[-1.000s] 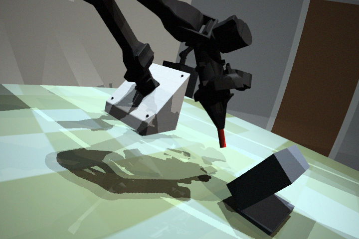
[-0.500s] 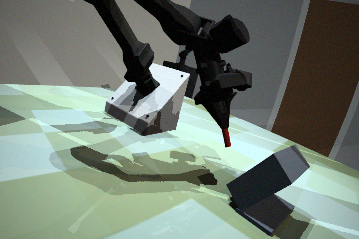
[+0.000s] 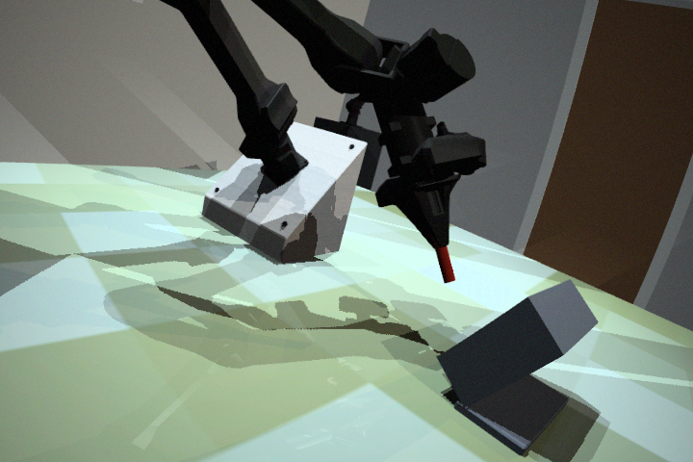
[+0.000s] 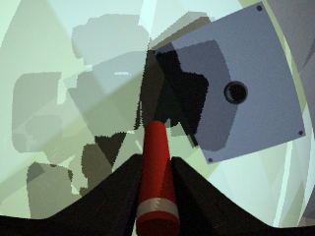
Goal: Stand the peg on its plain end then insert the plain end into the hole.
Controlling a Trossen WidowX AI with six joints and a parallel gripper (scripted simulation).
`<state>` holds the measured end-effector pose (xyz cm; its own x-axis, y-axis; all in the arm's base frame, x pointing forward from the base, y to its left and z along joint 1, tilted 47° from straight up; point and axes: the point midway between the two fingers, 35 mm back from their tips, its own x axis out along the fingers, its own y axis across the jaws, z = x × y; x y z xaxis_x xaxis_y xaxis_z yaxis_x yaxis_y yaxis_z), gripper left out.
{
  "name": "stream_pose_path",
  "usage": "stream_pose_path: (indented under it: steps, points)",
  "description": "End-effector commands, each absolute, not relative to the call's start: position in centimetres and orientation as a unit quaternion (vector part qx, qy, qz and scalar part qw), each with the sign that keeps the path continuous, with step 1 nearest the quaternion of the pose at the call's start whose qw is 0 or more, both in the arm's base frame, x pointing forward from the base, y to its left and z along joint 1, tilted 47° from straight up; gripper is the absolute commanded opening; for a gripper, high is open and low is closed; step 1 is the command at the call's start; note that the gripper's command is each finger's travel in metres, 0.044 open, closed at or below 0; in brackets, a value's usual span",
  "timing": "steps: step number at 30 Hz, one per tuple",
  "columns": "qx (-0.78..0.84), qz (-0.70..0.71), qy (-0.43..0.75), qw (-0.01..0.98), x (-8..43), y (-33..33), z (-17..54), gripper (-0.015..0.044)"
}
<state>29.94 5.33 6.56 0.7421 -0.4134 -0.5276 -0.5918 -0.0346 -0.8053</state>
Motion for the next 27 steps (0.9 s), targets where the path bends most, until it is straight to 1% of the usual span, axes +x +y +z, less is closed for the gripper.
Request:
stream_pose_path:
  steps: [1,27]
  points:
    - [-0.725,0.076,0.344,0.592,29.84,5.34,6.47,0.0]
    - [-0.769,0.074,0.285,0.568,29.88,6.07,6.73,0.0]
